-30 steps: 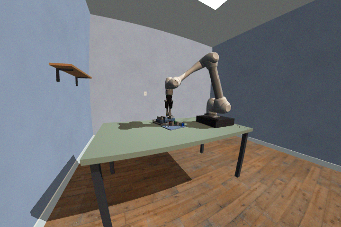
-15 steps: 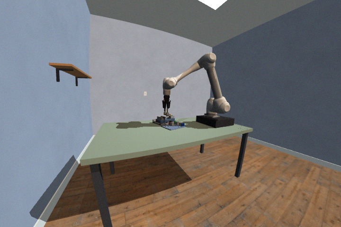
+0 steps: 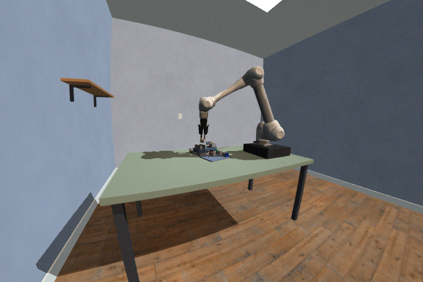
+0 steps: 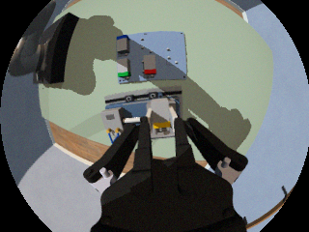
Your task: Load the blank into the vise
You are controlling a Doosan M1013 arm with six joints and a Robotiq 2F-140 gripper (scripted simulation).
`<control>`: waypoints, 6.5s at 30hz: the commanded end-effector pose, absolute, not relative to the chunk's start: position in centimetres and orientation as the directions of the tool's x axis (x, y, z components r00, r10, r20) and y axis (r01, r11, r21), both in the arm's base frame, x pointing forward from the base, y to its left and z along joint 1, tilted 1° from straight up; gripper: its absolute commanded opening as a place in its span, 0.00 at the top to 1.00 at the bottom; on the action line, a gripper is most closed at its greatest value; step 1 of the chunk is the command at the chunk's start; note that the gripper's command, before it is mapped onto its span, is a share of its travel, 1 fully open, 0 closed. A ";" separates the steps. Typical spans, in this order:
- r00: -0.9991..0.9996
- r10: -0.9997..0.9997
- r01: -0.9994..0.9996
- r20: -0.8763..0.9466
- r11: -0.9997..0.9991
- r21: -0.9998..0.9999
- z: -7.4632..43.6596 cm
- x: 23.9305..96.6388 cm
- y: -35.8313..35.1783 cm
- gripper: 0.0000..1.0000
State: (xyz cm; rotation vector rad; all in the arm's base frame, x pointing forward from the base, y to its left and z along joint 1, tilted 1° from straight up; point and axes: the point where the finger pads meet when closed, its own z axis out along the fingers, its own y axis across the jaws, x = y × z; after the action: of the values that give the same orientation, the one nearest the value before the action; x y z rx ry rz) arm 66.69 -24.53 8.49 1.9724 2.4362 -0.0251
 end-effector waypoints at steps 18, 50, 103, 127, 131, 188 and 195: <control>-0.208 0.978 0.978 -0.015 0.208 -0.008 8.4 68.1 -29.6 1.00; -0.208 0.978 0.978 -0.015 0.208 -0.008 8.4 68.1 -29.6 1.00; -0.208 0.978 0.978 -0.015 0.208 -0.008 6.6 67.9 -28.9 1.00; -0.208 0.978 0.978 -0.015 0.208 -0.008 5.5 67.9 -28.9 1.00; -0.208 0.978 0.978 -0.015 0.208 -0.008 5.5 67.9 -28.9 1.00; -0.208 0.978 0.978 -0.015 0.208 -0.008 5.7 67.9 -28.9 1.00; -0.208 0.978 0.978 -0.015 0.208 -0.008 5.7 67.9 -28.9 1.00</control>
State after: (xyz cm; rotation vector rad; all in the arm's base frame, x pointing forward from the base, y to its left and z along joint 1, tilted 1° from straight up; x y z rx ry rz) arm 67.85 -28.90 5.65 1.9726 2.4364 -0.0250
